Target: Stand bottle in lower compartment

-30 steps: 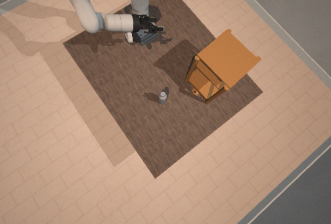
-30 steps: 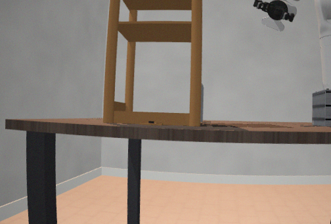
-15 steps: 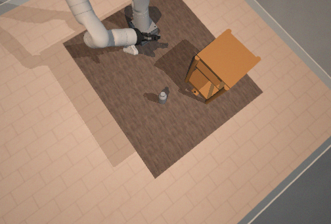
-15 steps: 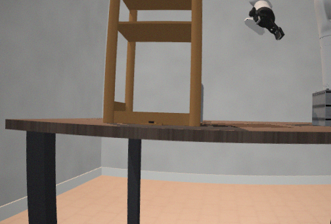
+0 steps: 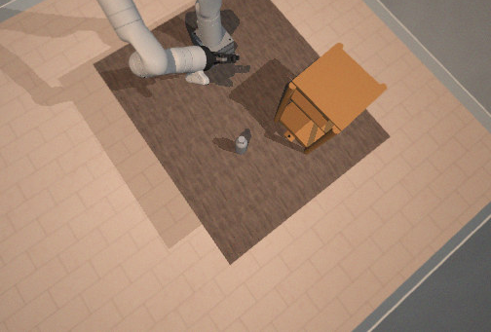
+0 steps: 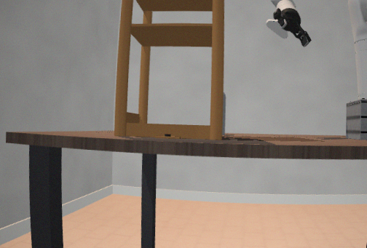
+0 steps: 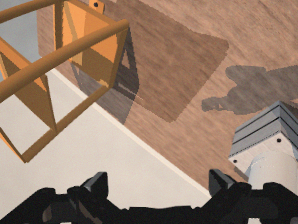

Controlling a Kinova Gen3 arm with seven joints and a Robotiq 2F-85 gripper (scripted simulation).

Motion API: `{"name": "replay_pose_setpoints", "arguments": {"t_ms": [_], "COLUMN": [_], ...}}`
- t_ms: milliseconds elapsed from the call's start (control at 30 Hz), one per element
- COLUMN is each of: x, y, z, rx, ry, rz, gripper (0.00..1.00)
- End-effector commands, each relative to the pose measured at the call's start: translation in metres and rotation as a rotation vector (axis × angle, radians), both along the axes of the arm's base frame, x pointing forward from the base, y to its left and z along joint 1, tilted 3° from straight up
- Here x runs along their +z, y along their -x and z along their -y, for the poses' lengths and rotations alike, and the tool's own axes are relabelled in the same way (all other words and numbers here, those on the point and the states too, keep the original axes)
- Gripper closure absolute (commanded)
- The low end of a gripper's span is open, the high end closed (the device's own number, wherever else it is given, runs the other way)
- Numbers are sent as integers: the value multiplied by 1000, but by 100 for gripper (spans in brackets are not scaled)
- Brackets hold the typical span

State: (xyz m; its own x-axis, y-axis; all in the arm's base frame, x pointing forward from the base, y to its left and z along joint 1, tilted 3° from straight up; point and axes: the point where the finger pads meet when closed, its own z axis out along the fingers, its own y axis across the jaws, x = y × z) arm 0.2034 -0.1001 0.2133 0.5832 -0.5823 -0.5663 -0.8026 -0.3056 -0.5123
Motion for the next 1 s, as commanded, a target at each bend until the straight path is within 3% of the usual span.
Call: {"name": "replay_pose_setpoints", "arguments": {"t_ms": [0,33,67,333,367,633,667,933,967], "x": [0,0,-4,-4,-9,-9,-12,-12,-16], "y": [-1,-1,-4,-4,-9,-9,-14,-14,-20], "z": [-1,-1,7,7,16,16,24,24,33], "rx": [4,4,51,51,98,98,145,145,192], "ry": [0,0,42,42,85,85,128,128,171], "rz": [1,1,10,10,19,19,29,29,39], "gripper": [0,0,0,0,0,0,0,0,0]}}
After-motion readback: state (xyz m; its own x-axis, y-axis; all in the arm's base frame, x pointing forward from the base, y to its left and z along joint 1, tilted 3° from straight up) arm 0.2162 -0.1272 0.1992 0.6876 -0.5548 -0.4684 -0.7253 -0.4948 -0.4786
